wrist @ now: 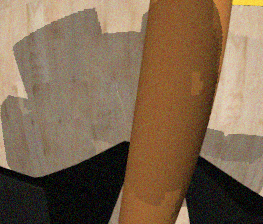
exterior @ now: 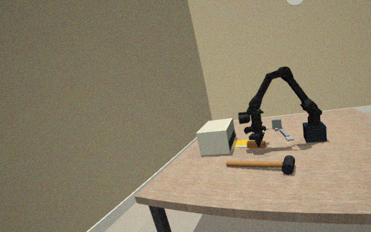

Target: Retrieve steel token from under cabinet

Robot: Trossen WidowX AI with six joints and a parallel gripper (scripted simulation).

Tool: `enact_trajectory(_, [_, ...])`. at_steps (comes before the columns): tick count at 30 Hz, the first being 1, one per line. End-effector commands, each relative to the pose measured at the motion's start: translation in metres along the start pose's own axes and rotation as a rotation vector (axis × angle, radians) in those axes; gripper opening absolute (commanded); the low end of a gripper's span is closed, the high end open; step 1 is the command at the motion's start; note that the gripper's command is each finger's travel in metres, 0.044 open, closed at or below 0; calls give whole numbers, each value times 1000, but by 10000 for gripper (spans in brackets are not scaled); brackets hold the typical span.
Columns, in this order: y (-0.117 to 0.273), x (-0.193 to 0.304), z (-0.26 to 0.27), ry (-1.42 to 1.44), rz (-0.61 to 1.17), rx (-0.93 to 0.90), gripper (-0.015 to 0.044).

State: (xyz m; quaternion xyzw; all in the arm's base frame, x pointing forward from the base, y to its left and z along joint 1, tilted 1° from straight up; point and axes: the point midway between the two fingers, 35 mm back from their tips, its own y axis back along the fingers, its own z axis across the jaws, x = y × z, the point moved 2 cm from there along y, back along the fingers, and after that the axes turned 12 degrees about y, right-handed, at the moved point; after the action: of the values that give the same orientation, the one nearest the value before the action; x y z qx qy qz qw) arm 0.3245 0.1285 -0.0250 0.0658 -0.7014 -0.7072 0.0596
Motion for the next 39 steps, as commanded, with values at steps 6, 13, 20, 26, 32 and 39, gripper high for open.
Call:
enact_trajectory(6, [-1,12,3,-1,5,0,0])
enact_trajectory(13, [-1,20,5,-1,5,0,0])
enact_trajectory(20, [-1,28,7,-2,6,0,0])
enact_trajectory(26, [-1,34,8,-2,6,0,0])
enact_trajectory(32, [-1,41,10,-2,7,0,0])
enact_trajectory(39, [-1,50,12,-2,8,-1,0])
